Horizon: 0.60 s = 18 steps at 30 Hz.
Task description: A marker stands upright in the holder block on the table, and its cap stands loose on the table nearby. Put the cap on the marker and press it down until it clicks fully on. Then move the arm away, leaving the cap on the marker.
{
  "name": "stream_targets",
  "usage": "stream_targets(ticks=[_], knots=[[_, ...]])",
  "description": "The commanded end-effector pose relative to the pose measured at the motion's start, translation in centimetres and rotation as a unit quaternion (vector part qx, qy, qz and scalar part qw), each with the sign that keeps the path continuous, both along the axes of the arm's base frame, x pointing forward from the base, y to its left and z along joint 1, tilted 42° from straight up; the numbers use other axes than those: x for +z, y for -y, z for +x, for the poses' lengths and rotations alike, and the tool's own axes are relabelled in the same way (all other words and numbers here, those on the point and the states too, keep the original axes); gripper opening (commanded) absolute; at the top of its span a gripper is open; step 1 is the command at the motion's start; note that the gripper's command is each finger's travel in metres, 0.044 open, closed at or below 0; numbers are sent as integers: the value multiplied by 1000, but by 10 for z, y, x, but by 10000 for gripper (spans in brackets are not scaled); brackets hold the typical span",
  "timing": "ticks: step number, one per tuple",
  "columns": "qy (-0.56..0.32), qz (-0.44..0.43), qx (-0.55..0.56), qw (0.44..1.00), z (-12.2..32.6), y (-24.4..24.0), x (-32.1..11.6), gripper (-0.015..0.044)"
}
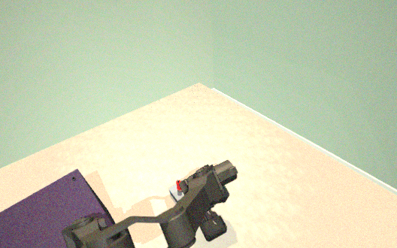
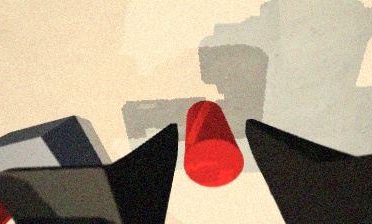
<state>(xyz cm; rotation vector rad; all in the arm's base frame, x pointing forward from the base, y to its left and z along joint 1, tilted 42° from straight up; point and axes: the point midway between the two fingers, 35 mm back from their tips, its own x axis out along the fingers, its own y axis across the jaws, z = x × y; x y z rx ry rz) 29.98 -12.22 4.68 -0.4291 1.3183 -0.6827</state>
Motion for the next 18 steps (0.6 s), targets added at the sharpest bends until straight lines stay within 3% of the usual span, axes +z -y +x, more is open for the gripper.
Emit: stream_targets(ticks=[1, 11, 15, 18], knots=[[-5, 3, 2, 1000, -1, 0, -4, 156], [-5, 3, 2, 1000, -1, 1, -3, 89], [-5, 3, 2, 1000, -1, -4, 2, 0], [-5, 4, 2, 1000, -1, -9, 8, 0]])
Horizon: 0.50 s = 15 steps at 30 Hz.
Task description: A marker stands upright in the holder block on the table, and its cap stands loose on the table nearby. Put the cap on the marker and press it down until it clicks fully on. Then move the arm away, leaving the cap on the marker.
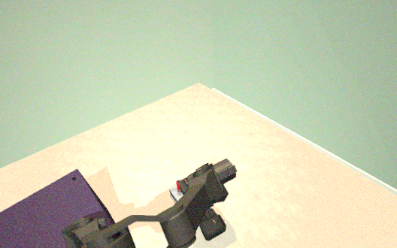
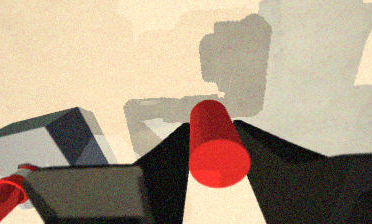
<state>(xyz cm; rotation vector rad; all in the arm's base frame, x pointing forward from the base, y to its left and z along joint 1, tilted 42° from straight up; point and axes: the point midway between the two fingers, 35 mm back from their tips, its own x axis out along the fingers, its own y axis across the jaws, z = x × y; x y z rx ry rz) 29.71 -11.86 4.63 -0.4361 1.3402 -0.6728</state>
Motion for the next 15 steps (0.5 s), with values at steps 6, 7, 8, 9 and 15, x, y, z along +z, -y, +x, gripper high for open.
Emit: stream_targets(ticks=[6, 7, 8, 9, 15], knots=[[6, 2, 0, 1000, 1, -17, 20, 0], [6, 2, 0, 1000, 1, -19, 22, 0], [6, 2, 0, 1000, 0, -21, 24, 0], [6, 2, 0, 1000, 0, -23, 27, 0], [6, 2, 0, 1000, -3, -33, 39, 0]])
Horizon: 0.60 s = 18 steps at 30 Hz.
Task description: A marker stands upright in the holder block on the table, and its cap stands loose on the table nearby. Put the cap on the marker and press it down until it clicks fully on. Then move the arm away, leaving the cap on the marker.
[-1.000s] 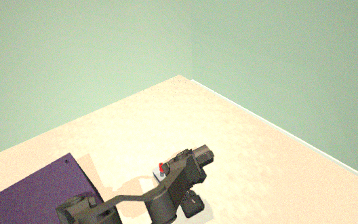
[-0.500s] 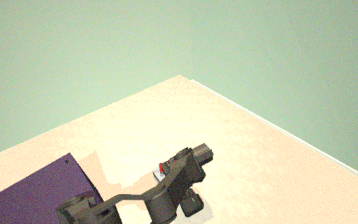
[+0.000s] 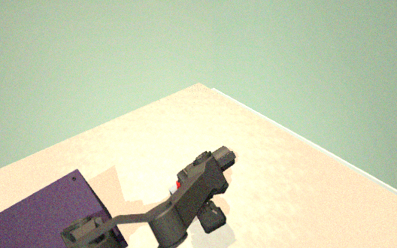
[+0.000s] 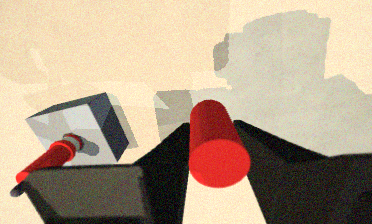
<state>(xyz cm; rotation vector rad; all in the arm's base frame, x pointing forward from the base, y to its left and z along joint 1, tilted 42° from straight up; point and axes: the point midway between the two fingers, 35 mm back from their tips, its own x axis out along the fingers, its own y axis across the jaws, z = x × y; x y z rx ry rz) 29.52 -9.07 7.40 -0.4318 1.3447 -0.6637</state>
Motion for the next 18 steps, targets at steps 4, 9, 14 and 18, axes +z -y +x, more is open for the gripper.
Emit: stream_targets(ticks=[4, 9, 14, 18], knots=[[8, -3, -1, 1000, -1, -8, 15, 0], [8, 0, -1, 1000, 0, -16, 12, 0], [7, 4, 0, 1000, 3, -33, 5, 0], [7, 6, 1, 1000, 4, -47, -1, 0]])
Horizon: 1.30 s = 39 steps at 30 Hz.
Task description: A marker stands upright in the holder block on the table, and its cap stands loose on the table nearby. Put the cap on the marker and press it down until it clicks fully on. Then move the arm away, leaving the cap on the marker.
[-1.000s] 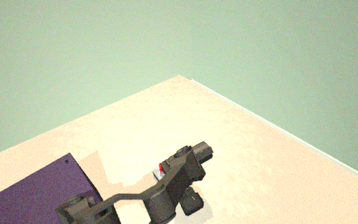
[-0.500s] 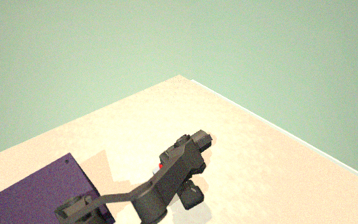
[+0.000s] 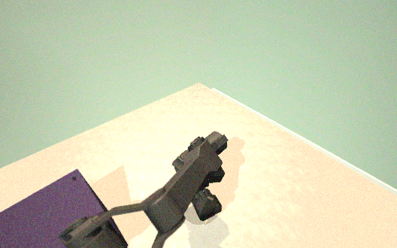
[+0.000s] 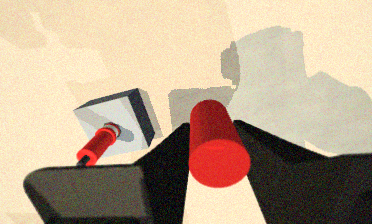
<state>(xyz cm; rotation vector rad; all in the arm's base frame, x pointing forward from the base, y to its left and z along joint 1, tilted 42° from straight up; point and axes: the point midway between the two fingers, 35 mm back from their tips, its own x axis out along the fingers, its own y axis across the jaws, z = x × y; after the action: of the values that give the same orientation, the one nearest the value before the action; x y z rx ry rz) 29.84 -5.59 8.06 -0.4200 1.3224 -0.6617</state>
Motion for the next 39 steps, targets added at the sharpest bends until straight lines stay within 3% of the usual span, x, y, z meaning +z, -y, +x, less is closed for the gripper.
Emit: stream_targets(ticks=[1, 27, 39], knots=[[-5, 4, 0, 1000, 1, -15, -9, 0], [-5, 0, -2, 1000, -9, -99, -42, 0], [-5, -1, -3, 1000, -9, -96, -48, 0]])
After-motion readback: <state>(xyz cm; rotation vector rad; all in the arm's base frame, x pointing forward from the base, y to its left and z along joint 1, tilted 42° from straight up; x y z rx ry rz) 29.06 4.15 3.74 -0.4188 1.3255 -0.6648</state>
